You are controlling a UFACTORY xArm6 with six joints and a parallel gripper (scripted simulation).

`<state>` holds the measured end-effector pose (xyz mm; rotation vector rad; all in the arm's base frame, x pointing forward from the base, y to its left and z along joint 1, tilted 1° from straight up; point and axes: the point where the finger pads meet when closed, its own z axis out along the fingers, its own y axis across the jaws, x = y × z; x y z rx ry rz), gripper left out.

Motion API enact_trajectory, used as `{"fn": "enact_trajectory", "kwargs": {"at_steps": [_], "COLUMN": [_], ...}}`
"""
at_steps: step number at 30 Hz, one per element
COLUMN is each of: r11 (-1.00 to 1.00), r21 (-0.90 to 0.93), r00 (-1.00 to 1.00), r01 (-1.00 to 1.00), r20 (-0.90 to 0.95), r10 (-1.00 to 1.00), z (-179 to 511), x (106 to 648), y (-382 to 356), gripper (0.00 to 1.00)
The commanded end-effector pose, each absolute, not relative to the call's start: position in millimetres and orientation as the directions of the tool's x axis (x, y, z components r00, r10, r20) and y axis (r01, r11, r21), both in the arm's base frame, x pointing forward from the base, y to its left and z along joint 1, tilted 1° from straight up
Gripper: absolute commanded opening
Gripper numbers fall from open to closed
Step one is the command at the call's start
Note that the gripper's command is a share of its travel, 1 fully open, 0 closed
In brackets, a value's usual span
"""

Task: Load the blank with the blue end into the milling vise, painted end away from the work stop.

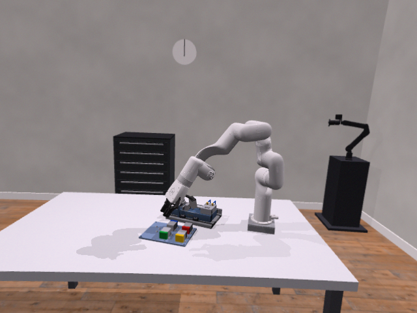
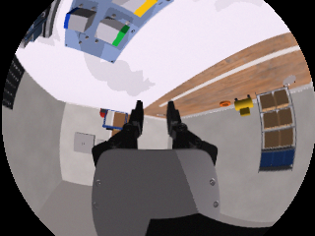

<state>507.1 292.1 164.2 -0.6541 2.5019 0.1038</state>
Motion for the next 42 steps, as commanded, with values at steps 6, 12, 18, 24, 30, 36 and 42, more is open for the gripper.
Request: {"fn": "enact_trajectory", "kwargs": {"at_steps": [6, 12, 18, 24, 30, 36, 42], "r11": [0.879, 0.879, 0.879, 0.879, 0.879, 0.879, 0.815], "r21": [-0.061, -0.061, -0.061, -0.061, -0.061, -0.061, -0.081], "r00": [-0.73, -0.73, -0.73, -0.73, -0.73, -0.73, -0.702], "r01": [-0.473, -0.473, -0.473, -0.473, -0.473, -0.473, -0.573], "r20": [-0.531, -0.531, -0.531, -0.531, -0.531, -0.531, -0.464], "r10": [-0.43, -0.43, -0.43, -0.43, -0.43, -0.43, -0.54], "z": [167, 167, 167, 167, 167, 167, 180], "x": [508, 508, 508, 508, 508, 508, 505], "y": [293, 293, 293, 293, 293, 293, 276], "gripper": [0.4, 0.4, 0.4, 1.0, 1.0, 1.0, 1.0]}}
